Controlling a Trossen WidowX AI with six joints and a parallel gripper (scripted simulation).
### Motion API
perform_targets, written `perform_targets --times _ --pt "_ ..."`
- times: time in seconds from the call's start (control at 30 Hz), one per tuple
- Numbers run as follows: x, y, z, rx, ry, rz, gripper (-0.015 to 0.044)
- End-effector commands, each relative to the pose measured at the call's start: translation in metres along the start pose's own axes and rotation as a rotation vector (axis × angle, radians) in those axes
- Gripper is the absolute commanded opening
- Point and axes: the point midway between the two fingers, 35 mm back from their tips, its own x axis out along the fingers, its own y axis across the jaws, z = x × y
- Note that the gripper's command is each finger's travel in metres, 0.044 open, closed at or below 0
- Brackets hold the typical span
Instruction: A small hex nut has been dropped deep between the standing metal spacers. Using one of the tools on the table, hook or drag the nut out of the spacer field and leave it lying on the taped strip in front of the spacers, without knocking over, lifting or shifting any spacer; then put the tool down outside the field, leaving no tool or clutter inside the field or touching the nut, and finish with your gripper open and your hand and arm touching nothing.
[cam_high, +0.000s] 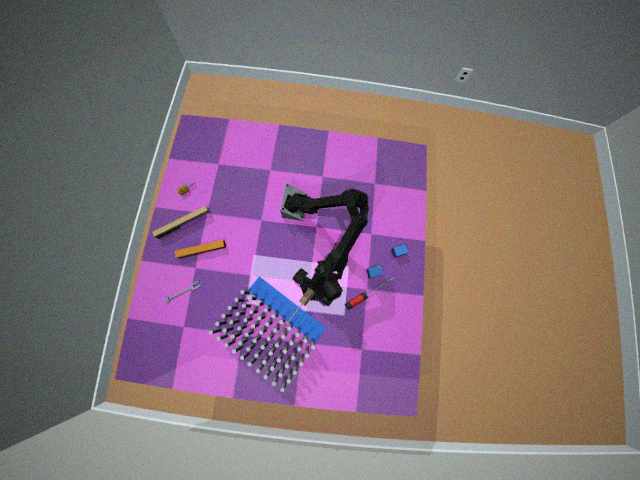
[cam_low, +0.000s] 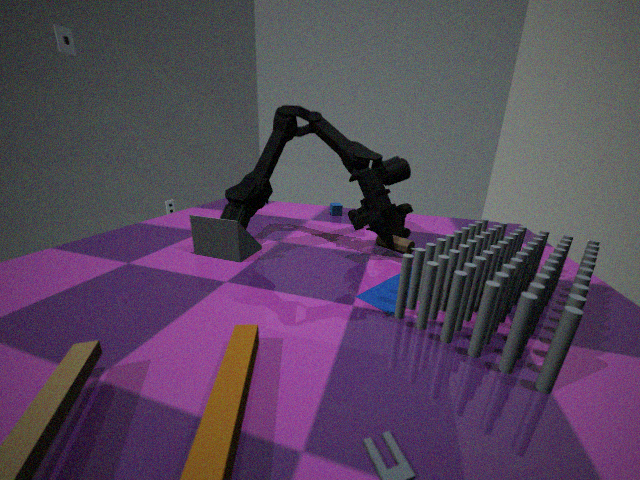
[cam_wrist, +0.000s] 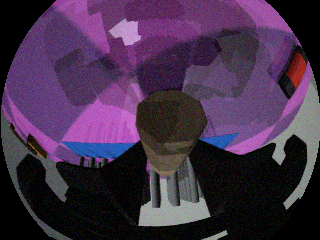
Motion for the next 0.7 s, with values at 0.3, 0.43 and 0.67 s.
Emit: perform_targets --times 0.3,0.43,0.67 --pt "0.004 -0.002 -0.011 -0.003 0.008 -0.005 0.0000" --pt "0.006 -0.002 -0.013 -0.003 0.008 -0.005 0.0000" --pt "0.008 -0.002 -0.017 -0.003 0.008 -0.005 0.0000"
